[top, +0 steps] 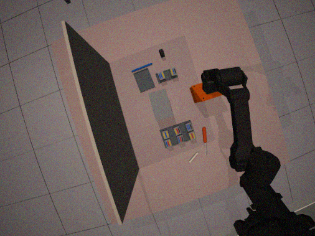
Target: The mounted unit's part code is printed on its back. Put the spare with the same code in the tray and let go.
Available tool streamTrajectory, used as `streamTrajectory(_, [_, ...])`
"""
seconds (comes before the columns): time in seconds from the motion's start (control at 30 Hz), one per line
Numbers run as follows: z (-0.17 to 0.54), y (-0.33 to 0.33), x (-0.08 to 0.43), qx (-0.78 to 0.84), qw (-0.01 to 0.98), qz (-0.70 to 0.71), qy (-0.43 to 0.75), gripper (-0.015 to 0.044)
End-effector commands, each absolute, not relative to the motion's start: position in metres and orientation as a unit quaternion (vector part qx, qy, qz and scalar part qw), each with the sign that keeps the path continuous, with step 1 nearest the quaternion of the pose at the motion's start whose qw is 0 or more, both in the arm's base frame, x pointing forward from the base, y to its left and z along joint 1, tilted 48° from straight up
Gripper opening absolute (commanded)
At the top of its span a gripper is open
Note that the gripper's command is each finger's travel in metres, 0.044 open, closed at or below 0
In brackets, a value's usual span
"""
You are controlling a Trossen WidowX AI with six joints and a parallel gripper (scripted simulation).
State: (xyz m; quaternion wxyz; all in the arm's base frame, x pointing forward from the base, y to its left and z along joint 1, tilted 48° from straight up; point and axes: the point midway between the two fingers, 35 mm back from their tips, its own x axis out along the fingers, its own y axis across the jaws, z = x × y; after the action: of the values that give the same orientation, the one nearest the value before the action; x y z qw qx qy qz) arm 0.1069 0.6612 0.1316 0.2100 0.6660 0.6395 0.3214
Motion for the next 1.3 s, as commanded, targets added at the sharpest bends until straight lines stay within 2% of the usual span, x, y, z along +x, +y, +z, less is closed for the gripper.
streamTrajectory(0.0, [0.132,0.661,0.107,0.666,0.21,0.321,0.64,0.0426])
streamTrajectory(0.23, [0.127,0.661,0.118,0.67,0.23,0.314,0.632,0.044])
streamTrajectory(0.57, [0.062,0.609,0.262,0.644,0.516,0.179,0.536,0.044])
streamTrajectory(0.77, [0.026,0.537,0.332,0.545,0.674,0.069,0.493,0.044])
streamTrajectory(0.93, [0.007,0.46,0.37,0.42,0.771,-0.027,0.477,0.044])
streamTrajectory(1.1, [0.002,0.373,0.391,0.267,0.827,-0.117,0.482,0.044])
streamTrajectory(1.27, [0.012,0.284,0.396,0.095,0.835,-0.193,0.507,0.044])
